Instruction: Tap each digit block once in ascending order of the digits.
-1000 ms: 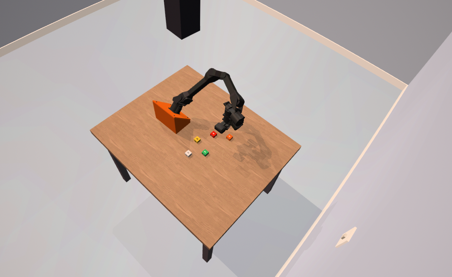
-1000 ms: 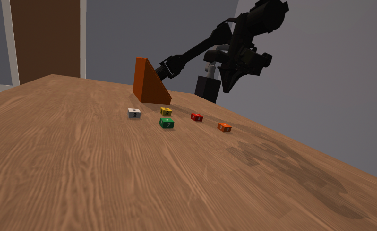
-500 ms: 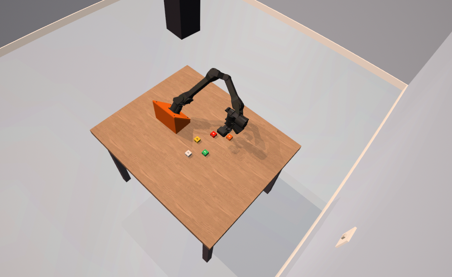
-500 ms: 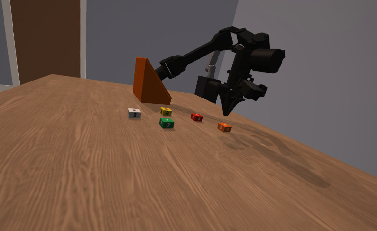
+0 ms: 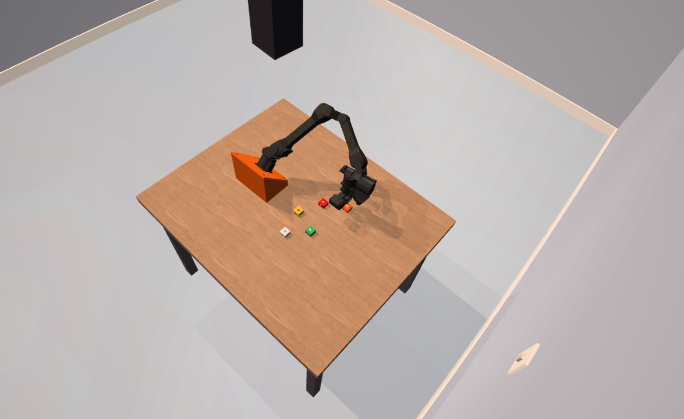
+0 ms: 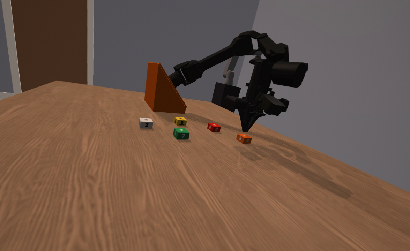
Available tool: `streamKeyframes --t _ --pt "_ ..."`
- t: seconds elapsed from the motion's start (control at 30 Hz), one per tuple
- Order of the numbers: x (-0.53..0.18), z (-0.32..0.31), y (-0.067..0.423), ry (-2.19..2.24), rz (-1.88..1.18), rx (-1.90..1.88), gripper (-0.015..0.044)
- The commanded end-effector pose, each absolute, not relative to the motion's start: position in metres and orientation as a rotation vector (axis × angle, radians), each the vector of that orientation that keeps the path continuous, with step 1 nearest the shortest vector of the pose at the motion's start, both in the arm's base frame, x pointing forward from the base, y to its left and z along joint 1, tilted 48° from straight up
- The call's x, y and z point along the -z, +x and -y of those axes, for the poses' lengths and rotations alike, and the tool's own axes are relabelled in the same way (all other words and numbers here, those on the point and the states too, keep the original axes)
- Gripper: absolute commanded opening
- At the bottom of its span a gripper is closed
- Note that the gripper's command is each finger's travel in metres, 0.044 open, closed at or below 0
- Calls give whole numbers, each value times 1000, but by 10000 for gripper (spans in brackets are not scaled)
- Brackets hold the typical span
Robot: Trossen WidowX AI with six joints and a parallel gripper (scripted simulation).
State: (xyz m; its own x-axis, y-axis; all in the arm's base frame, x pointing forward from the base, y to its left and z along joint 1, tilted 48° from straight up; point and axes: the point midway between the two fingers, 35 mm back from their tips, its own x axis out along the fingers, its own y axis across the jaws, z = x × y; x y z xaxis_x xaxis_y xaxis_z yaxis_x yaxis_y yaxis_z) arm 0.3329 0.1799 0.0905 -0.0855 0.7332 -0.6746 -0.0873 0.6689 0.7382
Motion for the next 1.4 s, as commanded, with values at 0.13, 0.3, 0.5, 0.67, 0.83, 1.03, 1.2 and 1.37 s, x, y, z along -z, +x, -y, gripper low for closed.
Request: streamKeyframes --t 0.13,0.3,0.5,0.67,0.83,1.03,1.2,1.37 --pt "-82 -189 331 566 -1516 -744 20" --pt "-81 -190 331 566 -1516 -745 20" --pt "-101 -168 334 565 -1516 -744 20" --pt "-108 -160 336 563 -1516 -742 20" --pt "-153 -110 341 562 -1518 -741 20" --pt "-151 -105 342 562 -1518 -739 20" --pt "-84 -41 356 548 -1520 -718 20" --pt "-23 16 347 550 -1521 -724 20"
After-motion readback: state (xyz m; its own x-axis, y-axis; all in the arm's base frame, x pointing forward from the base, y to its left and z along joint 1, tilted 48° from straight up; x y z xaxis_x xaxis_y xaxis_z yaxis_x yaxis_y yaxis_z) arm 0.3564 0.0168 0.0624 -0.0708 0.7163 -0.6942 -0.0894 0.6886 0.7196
